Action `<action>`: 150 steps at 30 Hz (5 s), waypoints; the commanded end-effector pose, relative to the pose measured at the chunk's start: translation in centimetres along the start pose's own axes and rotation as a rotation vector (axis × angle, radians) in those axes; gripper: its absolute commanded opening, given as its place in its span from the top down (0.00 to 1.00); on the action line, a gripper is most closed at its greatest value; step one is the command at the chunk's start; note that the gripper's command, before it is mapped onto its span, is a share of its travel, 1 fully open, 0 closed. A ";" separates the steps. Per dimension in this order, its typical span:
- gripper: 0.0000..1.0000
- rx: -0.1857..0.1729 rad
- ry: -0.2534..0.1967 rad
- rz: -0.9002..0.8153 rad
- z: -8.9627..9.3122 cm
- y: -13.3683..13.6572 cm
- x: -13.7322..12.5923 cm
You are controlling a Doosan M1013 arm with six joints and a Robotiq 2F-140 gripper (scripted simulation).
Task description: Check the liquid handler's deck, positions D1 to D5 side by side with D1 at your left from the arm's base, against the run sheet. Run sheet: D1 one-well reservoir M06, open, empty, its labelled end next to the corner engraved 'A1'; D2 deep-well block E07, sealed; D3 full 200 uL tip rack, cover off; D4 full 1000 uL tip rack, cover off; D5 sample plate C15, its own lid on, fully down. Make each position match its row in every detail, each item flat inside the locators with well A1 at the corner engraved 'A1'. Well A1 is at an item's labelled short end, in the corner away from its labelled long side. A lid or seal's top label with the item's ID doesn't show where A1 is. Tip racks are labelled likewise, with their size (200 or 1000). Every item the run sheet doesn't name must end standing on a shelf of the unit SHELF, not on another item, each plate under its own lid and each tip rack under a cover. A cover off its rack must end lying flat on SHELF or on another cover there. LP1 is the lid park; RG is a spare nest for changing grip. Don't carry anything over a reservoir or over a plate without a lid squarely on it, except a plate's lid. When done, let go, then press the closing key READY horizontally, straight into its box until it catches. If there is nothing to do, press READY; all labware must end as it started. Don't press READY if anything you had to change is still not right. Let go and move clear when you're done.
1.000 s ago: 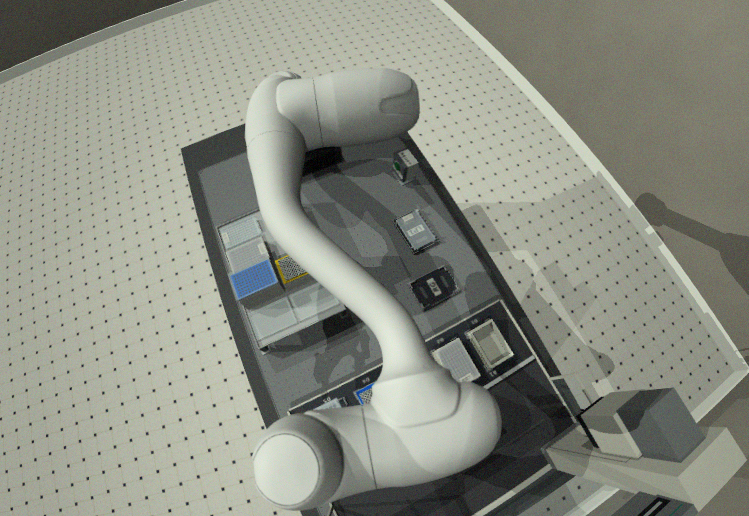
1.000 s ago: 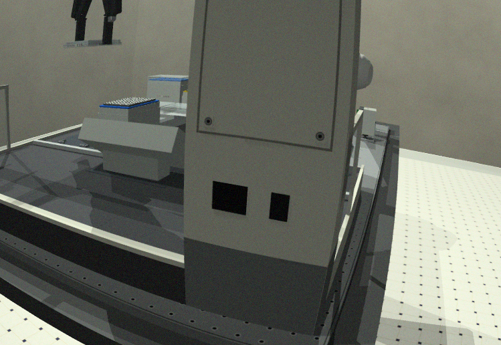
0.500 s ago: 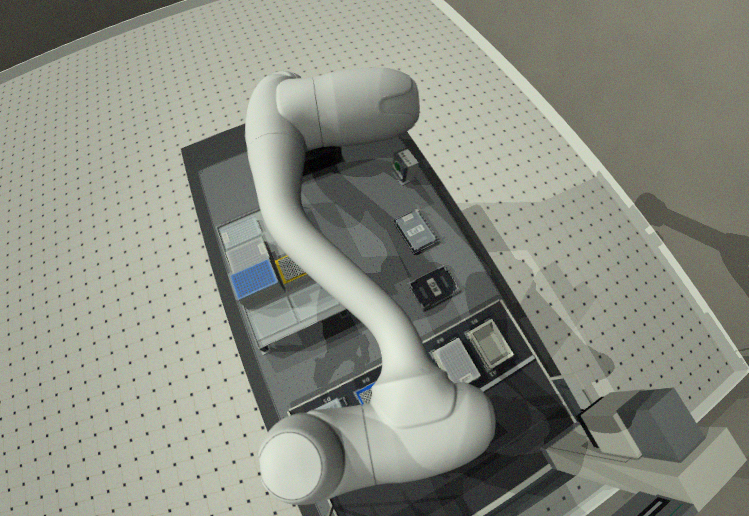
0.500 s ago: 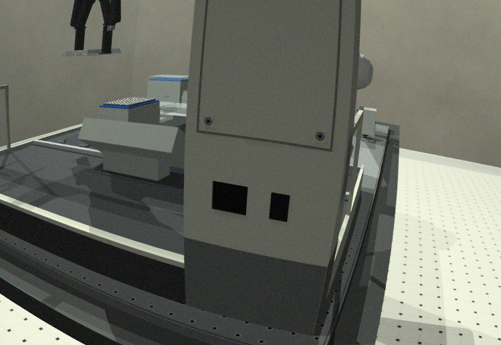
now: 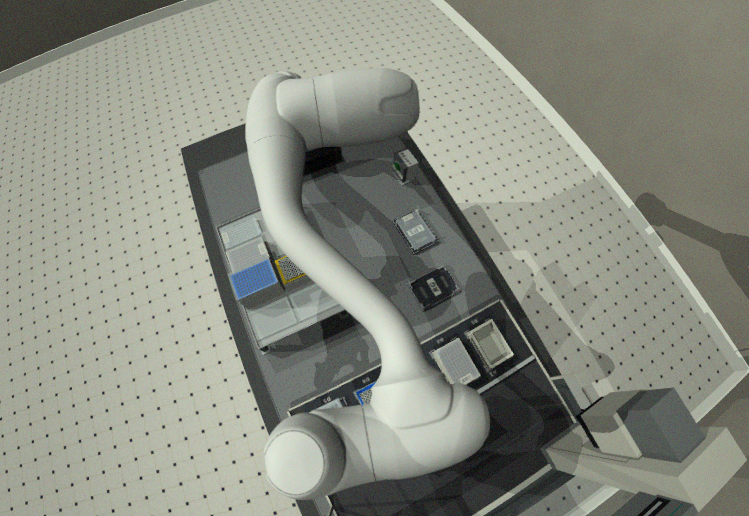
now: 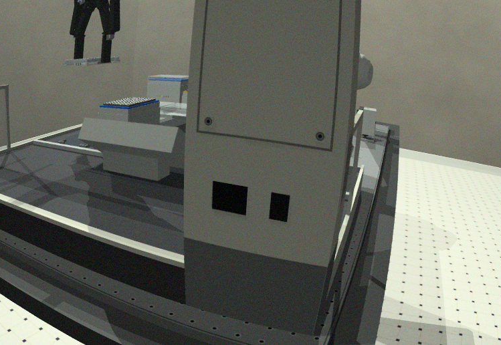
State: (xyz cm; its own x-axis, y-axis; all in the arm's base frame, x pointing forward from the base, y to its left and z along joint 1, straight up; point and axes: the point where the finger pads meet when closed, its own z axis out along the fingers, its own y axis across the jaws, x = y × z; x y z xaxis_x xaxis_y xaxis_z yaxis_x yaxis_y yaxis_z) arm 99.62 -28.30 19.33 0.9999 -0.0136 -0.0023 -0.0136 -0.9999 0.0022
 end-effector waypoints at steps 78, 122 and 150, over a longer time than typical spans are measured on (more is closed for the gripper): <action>0.90 0.000 0.002 0.000 11.5 0.0 0.0; 0.90 0.000 0.002 0.000 16.7 0.0 0.1; 0.90 0.000 0.002 0.000 16.8 0.0 0.1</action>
State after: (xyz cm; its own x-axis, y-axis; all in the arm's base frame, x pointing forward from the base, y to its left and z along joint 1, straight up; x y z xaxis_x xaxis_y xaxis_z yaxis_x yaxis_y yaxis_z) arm 99.60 -28.34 2.45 0.9999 -0.0136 -0.0020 -0.0136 -0.9999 0.0023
